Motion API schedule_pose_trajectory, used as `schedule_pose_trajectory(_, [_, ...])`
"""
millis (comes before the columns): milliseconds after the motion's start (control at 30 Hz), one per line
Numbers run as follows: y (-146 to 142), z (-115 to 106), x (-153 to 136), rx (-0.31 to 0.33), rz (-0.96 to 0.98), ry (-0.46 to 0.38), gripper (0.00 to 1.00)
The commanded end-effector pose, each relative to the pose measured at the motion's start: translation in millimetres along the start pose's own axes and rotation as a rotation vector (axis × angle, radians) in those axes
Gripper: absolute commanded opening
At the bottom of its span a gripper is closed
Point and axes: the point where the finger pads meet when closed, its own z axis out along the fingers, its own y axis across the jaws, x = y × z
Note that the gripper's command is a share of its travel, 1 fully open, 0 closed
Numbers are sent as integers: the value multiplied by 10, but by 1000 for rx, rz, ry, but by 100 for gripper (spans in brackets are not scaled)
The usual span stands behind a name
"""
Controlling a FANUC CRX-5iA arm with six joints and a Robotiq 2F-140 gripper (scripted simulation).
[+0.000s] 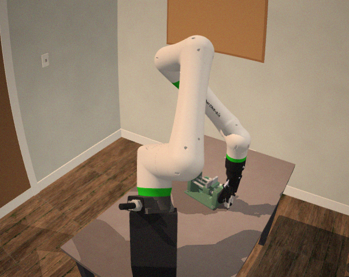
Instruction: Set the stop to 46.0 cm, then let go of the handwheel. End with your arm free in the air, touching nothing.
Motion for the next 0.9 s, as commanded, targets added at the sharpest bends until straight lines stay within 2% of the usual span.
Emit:
schedule_pose_trajectory(0, [-72,-5,2,1,0,0,4])
schedule_pose_trajectory(200, [-235,-80,1,1,0,0,4])
schedule_pose_trajectory(367, [-344,-231,1,1,0,0,4])
schedule_pose_trajectory(867, [-310,-543,1,1,0,0,4])
